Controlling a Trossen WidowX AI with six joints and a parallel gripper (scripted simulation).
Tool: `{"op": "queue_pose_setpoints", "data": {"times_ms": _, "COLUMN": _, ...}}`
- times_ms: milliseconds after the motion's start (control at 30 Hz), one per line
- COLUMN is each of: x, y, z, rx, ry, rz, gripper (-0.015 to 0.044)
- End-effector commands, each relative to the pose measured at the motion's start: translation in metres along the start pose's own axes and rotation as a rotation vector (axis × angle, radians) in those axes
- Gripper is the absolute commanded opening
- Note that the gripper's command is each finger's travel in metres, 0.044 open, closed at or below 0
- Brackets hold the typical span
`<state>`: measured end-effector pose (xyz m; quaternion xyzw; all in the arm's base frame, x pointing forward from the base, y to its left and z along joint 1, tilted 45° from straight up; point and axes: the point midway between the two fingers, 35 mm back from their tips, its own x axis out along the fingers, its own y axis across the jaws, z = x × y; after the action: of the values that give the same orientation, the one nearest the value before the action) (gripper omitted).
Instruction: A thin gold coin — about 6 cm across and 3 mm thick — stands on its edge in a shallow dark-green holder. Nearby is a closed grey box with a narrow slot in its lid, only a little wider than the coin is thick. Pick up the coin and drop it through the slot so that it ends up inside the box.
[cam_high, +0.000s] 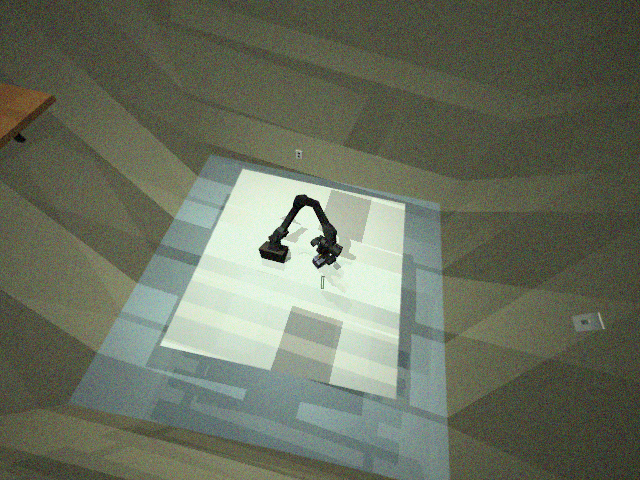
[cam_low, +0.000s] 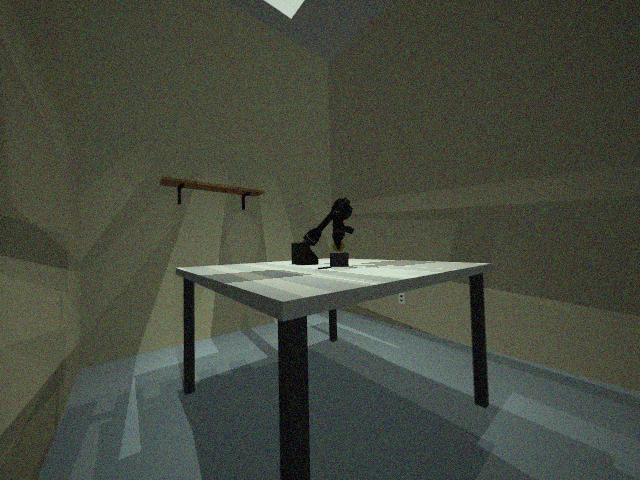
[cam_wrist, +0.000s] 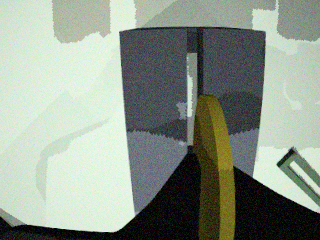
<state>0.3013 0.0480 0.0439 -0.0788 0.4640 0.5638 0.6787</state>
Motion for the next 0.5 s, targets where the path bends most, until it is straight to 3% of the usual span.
{"op": "queue_pose_setpoints", "data": {"times_ms": 0, "x": 0.0026, "y": 0.0005, "z": 0.0005, "rx": 0.002, "ry": -0.003, "rz": 0.003, "gripper": 0.0}}
{"op": "queue_pose_setpoints", "data": {"times_ms": 133, "x": 0.0045, "y": 0.0006, "z": 0.0006, "rx": 0.002, "ry": -0.003, "rz": 0.003, "gripper": 0.0}}
{"op": "queue_pose_setpoints", "data": {"times_ms": 333, "x": 0.0024, "y": 0.0, "z": 0.0001, "rx": 0.0, "ry": 0.0, "rz": 0.0, "gripper": 0.0157}}
{"op": "queue_pose_setpoints", "data": {"times_ms": 467, "x": 0.0024, "y": 0.0, "z": 0.0001, "rx": 0.0, "ry": 0.0, "rz": 0.0, "gripper": 0.0161}}
